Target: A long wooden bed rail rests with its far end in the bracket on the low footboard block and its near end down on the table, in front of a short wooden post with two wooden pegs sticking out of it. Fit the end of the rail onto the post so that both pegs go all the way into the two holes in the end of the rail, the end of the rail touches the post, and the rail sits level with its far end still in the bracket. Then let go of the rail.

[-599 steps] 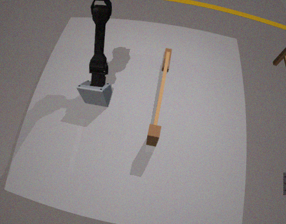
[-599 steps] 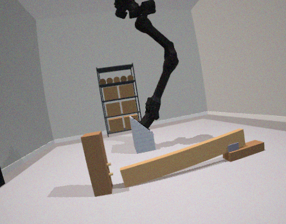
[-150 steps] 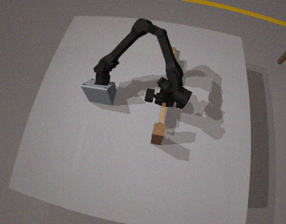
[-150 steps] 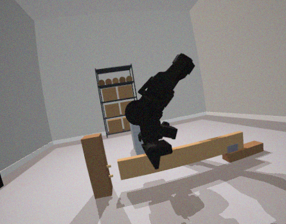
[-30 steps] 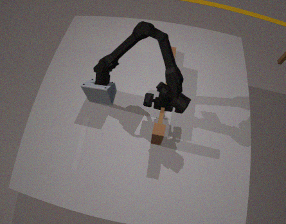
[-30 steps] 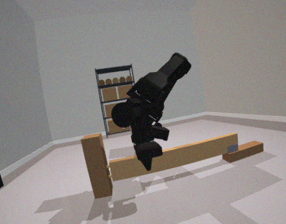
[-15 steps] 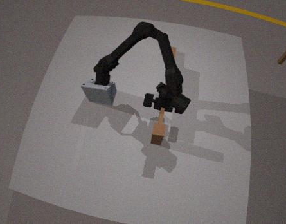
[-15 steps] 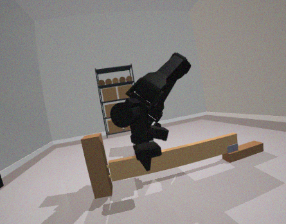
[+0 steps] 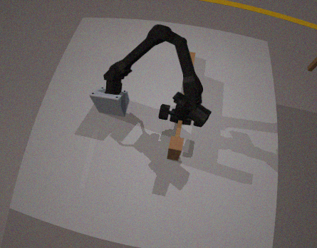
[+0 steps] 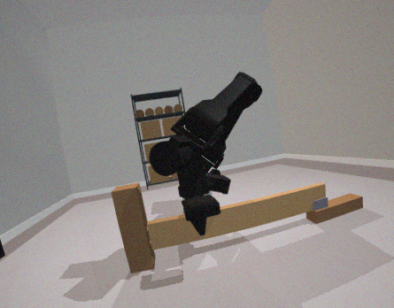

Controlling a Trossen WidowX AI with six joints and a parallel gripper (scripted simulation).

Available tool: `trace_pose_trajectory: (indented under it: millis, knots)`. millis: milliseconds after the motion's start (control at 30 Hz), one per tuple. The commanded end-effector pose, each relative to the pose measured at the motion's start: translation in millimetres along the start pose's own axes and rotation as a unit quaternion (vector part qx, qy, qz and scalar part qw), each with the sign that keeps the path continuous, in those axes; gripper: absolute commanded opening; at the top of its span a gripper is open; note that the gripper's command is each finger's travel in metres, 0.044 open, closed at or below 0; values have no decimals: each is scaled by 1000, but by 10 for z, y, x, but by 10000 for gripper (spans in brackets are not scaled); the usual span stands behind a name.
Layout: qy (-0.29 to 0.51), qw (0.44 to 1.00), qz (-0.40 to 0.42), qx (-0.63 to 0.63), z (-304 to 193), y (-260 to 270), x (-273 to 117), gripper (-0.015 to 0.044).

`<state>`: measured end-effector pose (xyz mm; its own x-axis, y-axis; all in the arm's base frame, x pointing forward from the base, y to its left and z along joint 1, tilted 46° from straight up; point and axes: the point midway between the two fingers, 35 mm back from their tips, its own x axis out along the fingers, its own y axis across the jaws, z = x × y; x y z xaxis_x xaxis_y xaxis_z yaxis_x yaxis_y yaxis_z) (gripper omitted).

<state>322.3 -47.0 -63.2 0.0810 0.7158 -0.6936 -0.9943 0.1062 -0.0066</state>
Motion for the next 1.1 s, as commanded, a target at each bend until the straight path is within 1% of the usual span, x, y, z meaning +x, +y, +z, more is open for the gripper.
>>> trace_pose_trajectory:
  millis: [0,300,867,1000,1067]
  knots:
    - [4,1000,-5,1,-51,-11,-31,0]
    - [4,1000,-5,1,-78,-11,-28,0]
    - [0,1000,0,0,-30,0,3,440]
    - [0,1000,0,0,-30,0,3,440]
    - [1,1000,-1,0,36,-3,-64,440]
